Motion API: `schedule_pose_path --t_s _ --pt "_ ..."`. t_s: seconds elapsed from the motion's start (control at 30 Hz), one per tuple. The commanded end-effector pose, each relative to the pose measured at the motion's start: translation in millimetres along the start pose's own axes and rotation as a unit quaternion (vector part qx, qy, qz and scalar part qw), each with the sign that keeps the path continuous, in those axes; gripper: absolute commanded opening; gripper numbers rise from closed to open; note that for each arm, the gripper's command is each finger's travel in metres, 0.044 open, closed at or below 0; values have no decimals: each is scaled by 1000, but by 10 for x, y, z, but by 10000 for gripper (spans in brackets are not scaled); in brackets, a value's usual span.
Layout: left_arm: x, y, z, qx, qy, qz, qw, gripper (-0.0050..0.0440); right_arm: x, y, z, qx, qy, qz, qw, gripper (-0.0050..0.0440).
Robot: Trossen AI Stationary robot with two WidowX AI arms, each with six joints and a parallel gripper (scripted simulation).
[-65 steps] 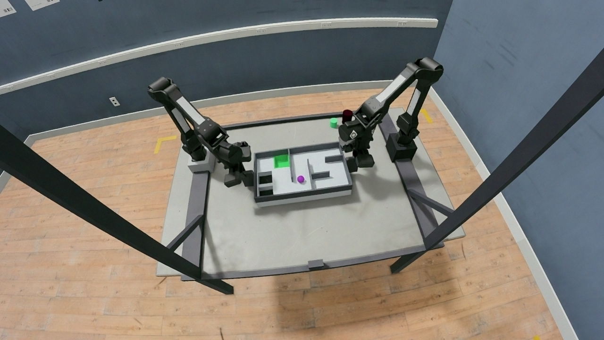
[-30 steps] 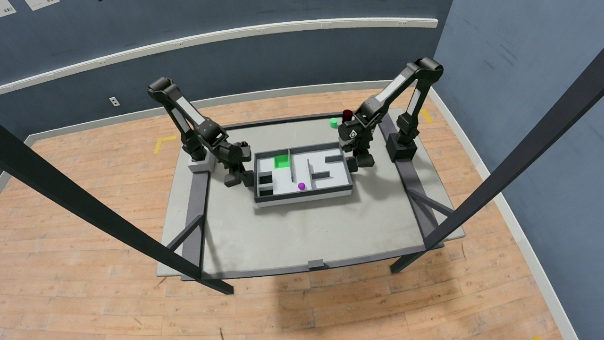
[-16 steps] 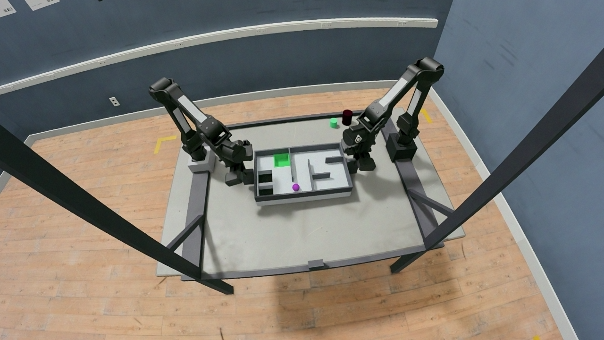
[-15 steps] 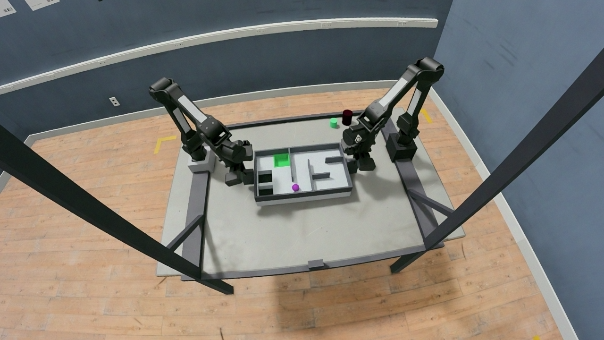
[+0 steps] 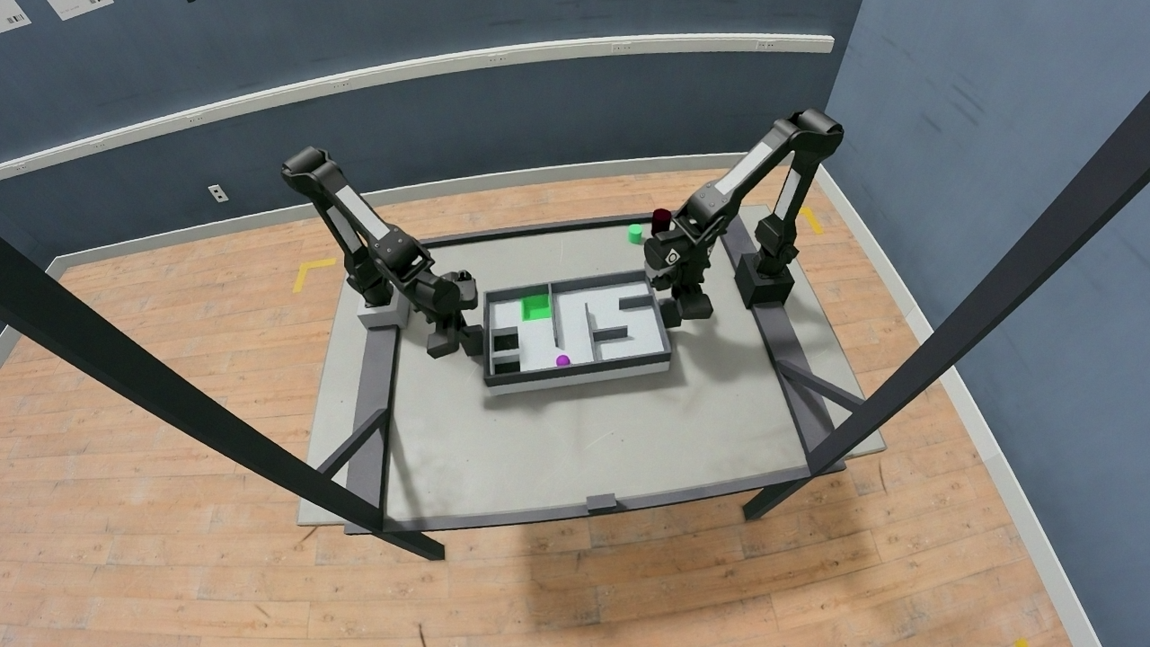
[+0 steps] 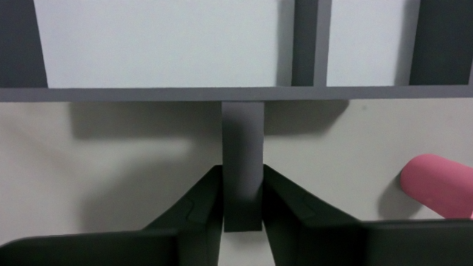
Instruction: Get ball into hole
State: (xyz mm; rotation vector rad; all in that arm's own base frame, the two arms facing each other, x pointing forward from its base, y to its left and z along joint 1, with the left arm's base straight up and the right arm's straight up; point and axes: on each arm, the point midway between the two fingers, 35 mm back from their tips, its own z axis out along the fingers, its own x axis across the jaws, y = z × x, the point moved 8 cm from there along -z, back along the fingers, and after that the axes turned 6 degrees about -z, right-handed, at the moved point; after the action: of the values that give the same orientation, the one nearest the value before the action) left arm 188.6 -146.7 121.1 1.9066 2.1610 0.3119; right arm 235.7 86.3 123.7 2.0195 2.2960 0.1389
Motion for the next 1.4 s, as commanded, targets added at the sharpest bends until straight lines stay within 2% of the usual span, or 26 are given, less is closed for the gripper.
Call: schedule_pose_path --t_s 0.0,0.07,0.17,0.23,0.3,0.33,0.4,0.47,0.57,0.6,0.63,0.67,0.73,0.83,0.9,0.97,1.03,1.17,1.2,1.37 --pt "-52 94 -91 -19 -14 -6 1000 -50 7 41 -58 -11 1 -1 1000 -50" --pt "-94 118 -117 -11 3 -2 1000 -50 39 -10 -6 -16 -15 -2 1000 -50" --pt "-30 168 -173 -2 -21 -7 1000 -50 -13 -39 -6 -31 8 1 999 -50" --pt "-106 200 -192 7 6 0 1000 -50 56 -68 41 -40 -18 -2 999 -50" --pt "-39 232 -230 16 -17 -6 1000 -50 -1 -103 81 -47 5 0 999 -50" --pt "-68 253 -228 21 -5 -2 1000 -50 26 -110 94 -51 -7 -1 999 -50" --pt "-99 244 -224 19 8 0 1000 -50 62 -91 105 -49 -20 -3 999 -50" --pt "6 184 -192 24 -12 -4 1000 -50 -4 -82 75 -52 8 1 999 -50" --pt "-61 243 -248 13 -11 -5 1000 -50 17 -69 62 -53 -2 0 999 -50" --pt "-78 179 -170 14 9 0 1000 -50 67 -28 54 -42 -17 -2 999 -50" --pt "-26 248 -249 20 -17 -5 1000 -50 -5 -106 99 -52 5 1 999 -50" --pt "25 128 -139 12 -10 -4 1000 -50 -2 -10 27 -37 8 1 999 -50" --pt "-31 93 -120 2 6 -1 1000 -50 41 25 -8 -30 -12 -2 999 -50" --pt "38 47 -71 -5 -17 -7 1000 -50 -27 46 -49 -20 16 2 1000 -50" --pt "-41 35 -50 -16 4 -2 1000 -50 41 76 -83 -13 -10 -2 1000 -50" --pt "29 -2 -23 -17 -16 -6 1000 -50 -23 85 -98 -9 14 1 1000 -50" --pt "-68 70 -68 -18 1 -2 1000 -50 39 63 -70 -11 -11 -2 1000 -50" --pt "-33 84 -94 -19 -15 -5 1000 -50 -2 46 -94 -19 6 0 1000 -50" --pt "-70 141 -132 -4 -6 -2 1000 -50 24 -27 -16 -26 -7 -1 1000 -50" --pt "-77 215 -197 13 -2 -1 1000 -50 38 -79 56 -44 -11 -1 999 -50"
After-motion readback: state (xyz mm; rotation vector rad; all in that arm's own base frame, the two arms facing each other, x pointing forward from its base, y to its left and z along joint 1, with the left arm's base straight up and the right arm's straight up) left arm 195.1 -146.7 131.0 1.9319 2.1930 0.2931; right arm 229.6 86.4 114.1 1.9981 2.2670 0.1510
